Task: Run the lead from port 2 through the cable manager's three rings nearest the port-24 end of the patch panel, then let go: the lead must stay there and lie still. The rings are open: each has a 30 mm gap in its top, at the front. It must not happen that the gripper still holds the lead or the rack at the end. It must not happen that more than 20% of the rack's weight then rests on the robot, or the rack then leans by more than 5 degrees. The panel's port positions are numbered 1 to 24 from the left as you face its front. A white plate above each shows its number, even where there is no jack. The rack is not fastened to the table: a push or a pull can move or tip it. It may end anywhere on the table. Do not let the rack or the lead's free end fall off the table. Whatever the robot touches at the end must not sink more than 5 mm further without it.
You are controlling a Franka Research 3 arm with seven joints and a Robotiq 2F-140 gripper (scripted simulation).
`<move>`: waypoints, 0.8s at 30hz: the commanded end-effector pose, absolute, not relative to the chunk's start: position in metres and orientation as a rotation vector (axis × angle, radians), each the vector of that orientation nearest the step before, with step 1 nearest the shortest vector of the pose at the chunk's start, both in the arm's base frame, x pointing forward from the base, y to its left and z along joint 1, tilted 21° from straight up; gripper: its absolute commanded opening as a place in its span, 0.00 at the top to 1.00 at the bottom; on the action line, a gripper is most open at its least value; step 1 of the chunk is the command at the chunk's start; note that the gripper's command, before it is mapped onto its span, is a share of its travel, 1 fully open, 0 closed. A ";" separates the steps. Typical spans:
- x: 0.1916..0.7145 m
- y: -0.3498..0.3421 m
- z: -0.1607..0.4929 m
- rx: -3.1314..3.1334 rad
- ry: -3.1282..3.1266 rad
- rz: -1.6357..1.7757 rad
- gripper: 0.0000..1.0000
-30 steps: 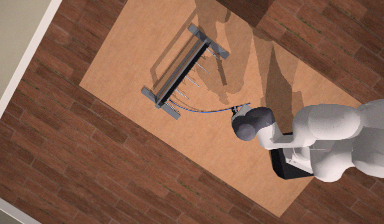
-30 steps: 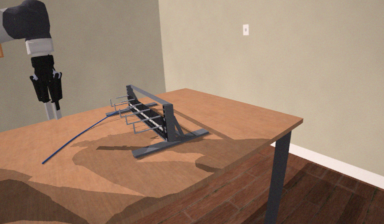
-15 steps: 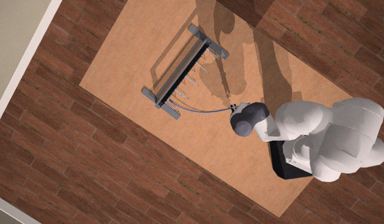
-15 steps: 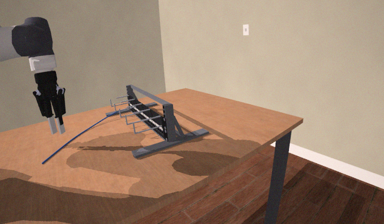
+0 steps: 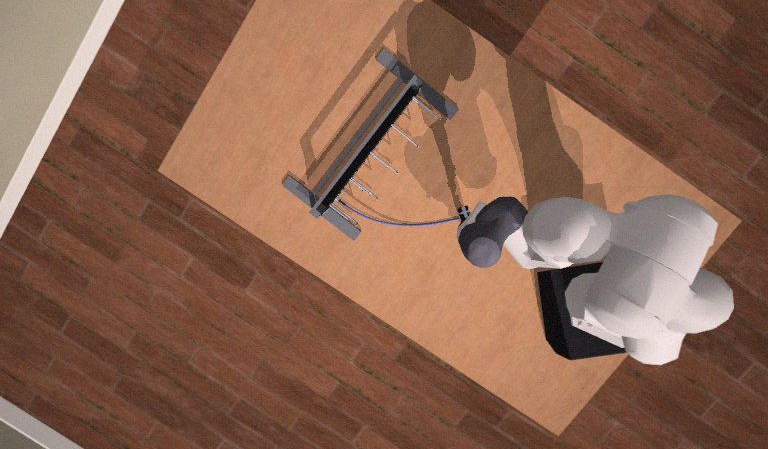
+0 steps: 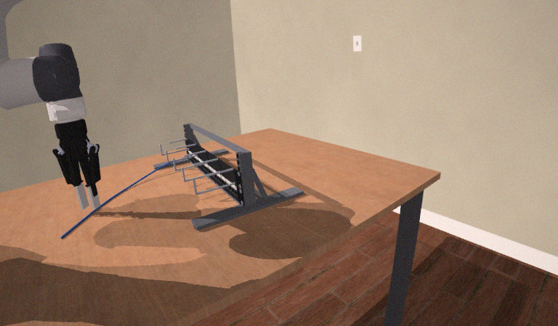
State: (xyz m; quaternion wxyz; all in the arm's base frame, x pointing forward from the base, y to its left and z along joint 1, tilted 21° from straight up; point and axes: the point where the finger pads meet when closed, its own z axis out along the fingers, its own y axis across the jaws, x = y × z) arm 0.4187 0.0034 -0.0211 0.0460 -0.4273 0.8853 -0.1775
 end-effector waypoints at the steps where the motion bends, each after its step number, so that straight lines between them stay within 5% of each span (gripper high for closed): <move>1: 0.422 0.010 -0.024 -1.210 2.720 -0.508 0.80; 24: 0.423 0.008 -0.030 -1.210 2.720 -0.508 0.80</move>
